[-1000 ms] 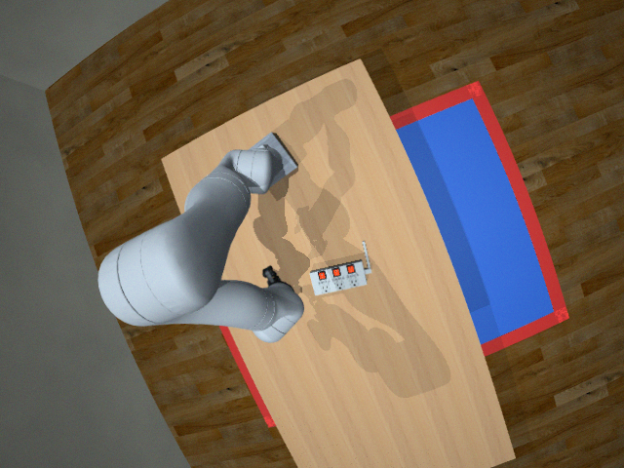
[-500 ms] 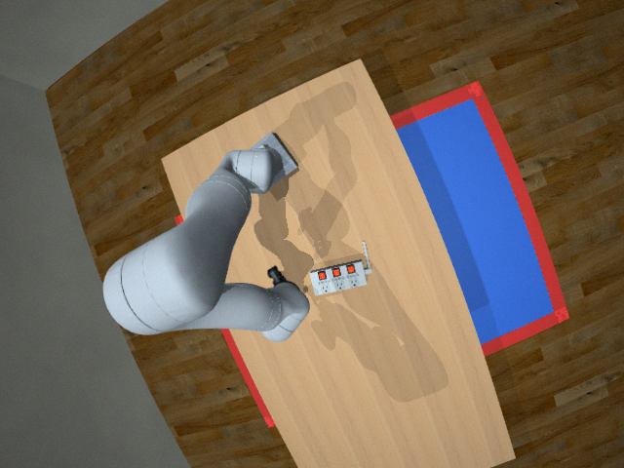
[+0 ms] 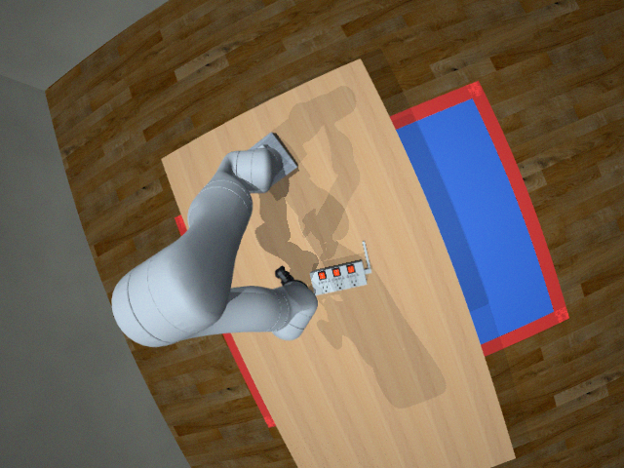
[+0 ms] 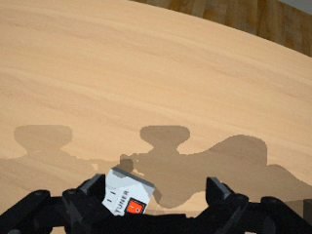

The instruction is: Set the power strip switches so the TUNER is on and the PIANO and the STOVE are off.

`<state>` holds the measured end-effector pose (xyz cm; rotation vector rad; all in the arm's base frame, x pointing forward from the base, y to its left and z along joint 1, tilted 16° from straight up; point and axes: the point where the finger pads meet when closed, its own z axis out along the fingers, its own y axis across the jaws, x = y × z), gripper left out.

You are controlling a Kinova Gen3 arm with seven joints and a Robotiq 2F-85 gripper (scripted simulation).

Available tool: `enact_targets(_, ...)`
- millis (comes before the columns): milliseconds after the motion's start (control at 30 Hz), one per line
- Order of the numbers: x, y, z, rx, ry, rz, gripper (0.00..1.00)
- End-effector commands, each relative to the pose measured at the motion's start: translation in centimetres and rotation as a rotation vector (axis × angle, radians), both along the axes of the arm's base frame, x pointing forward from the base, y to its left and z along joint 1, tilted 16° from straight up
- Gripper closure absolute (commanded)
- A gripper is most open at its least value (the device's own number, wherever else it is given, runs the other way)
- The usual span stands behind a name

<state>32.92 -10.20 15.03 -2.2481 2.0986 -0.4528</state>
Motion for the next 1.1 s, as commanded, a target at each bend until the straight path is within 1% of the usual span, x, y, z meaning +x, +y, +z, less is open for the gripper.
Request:
enact_targets(0,0.8,0.9,-0.1,0.005,-0.009,0.021,0.00)
enact_targets(267,0.8,0.9,-0.1,0.005,-0.009,0.021,0.00)
enact_targets(300,1.4,2.3,-0.7,0.011,-0.006,0.066,0.00)
enact_targets(633,1.4,2.3,-0.6,0.009,-0.009,0.066,0.00)
enact_targets(667,2.0,3.6,-1.1,0.016,-0.006,0.108,0.00)
enact_targets(1000,2.0,3.6,-1.0,0.014,-0.009,0.108,0.00)
enact_targets(1067,2.9,6.2,-1.9,0.029,-0.008,0.185,0.00)
